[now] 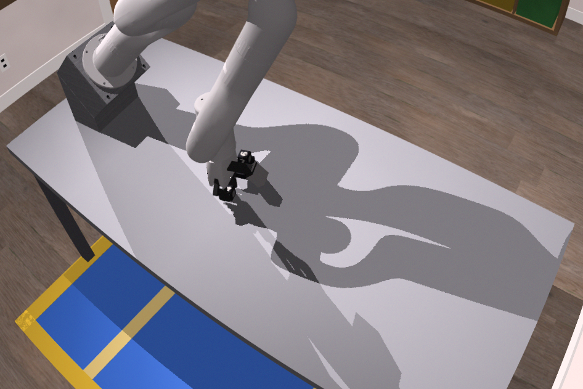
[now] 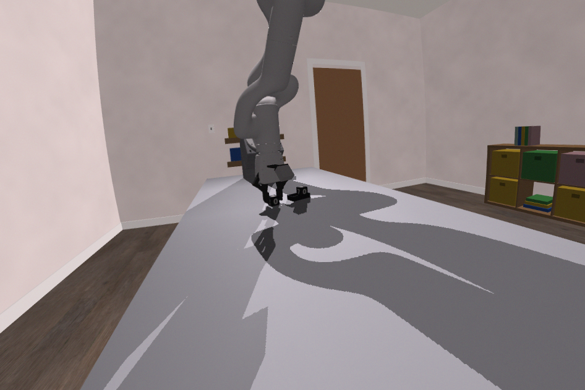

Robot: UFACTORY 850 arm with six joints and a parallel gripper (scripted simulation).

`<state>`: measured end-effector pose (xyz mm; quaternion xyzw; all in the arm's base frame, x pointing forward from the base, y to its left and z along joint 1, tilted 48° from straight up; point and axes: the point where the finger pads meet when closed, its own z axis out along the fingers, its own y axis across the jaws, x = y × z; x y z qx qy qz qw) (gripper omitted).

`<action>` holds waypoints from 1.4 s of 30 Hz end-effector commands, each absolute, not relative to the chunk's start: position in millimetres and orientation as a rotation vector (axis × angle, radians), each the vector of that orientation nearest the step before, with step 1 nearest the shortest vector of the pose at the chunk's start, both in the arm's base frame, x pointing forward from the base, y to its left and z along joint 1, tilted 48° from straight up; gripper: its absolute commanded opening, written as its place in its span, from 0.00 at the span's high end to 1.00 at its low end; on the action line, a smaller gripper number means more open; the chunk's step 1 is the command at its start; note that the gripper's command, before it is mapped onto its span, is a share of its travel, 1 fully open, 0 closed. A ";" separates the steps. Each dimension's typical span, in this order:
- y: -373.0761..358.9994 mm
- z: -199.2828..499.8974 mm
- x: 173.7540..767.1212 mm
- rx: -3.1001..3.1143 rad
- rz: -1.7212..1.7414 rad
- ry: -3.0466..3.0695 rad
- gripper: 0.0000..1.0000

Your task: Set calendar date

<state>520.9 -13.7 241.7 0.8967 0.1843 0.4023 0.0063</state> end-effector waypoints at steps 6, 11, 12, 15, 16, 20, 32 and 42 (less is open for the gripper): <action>-17.2 258.7 503.4 2.805 1.260 0.577 0.51; -21.2 278.5 482.1 2.805 1.260 0.577 0.51; -21.9 282.0 478.3 2.805 1.260 0.577 0.51; -23.7 290.9 468.8 2.805 1.260 0.577 0.51; -24.2 293.3 466.2 2.805 1.260 0.577 0.51; -25.5 299.8 459.3 2.805 1.260 0.577 0.51; -26.0 302.1 456.8 2.805 1.260 0.577 0.00; -26.0 302.1 456.8 2.805 1.260 0.577 0.00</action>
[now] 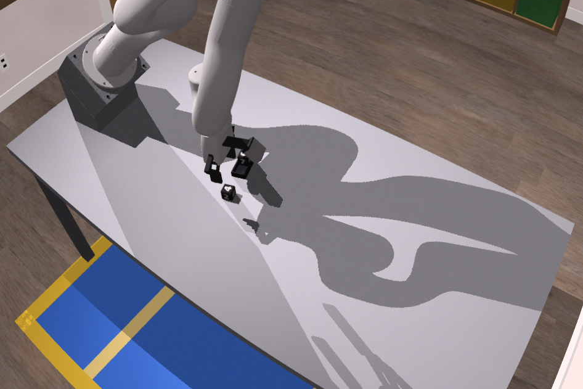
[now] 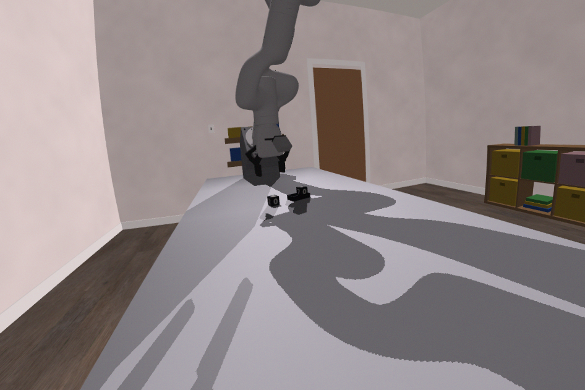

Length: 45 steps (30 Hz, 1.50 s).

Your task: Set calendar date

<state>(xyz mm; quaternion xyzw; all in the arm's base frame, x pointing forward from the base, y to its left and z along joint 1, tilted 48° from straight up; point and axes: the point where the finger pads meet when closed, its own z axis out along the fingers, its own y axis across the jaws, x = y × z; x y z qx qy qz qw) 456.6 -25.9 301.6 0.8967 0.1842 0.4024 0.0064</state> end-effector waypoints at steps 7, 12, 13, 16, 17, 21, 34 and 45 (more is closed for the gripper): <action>-26.0 302.1 456.8 2.805 1.260 0.577 0.00; -26.0 301.9 457.0 2.768 1.250 0.650 0.00; -26.0 301.9 457.0 2.768 1.250 0.650 0.00; -25.9 301.7 457.3 2.724 1.238 0.733 0.00; -25.9 301.5 457.4 2.694 1.229 0.786 0.00; -25.8 301.0 458.0 2.593 1.199 0.948 0.00; -25.6 299.7 459.3 2.317 1.109 1.308 0.00; -25.5 298.4 460.6 2.023 1.005 1.598 0.00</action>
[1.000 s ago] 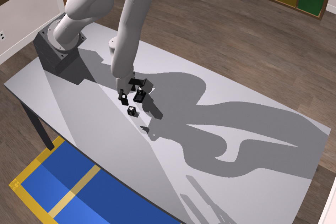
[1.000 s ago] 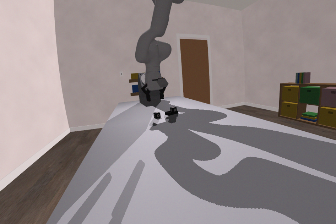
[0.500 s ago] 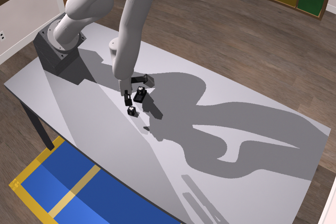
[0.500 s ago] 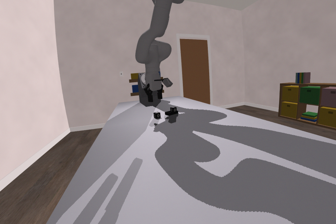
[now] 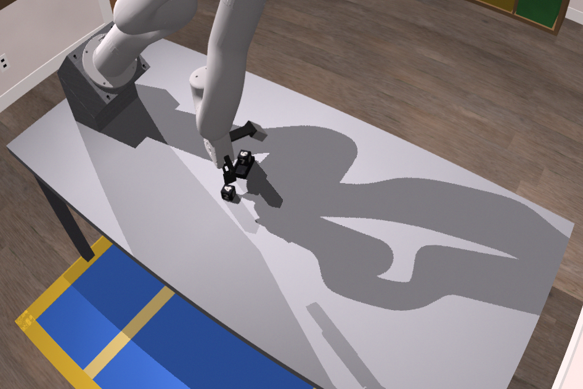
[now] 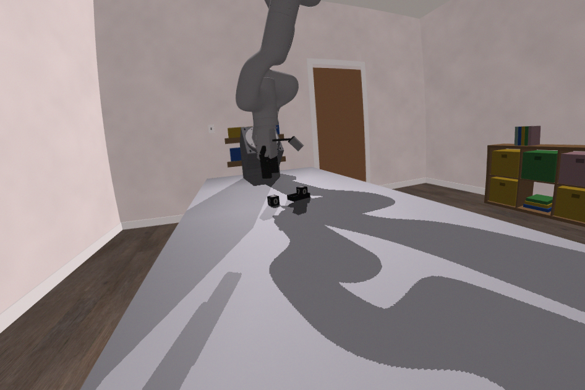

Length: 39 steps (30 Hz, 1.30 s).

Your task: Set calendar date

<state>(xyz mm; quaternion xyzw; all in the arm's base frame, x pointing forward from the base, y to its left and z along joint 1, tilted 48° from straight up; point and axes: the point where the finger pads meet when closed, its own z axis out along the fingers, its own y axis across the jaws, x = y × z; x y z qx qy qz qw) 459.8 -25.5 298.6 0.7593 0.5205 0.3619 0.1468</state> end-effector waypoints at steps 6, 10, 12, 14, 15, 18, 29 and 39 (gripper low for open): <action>-25.4 297.8 461.2 1.874 0.951 1.718 0.00; -25.3 297.4 461.6 1.776 0.914 1.789 0.00; -25.3 297.1 461.9 1.707 0.888 1.836 0.00; -25.3 296.9 462.1 1.650 0.866 1.872 0.00; -25.3 296.9 462.1 1.640 0.862 1.879 0.00; -25.2 296.5 462.5 1.538 0.823 1.939 0.00; -25.2 295.8 463.2 1.347 0.749 2.039 0.00; -25.2 295.8 463.2 1.347 0.749 2.039 0.51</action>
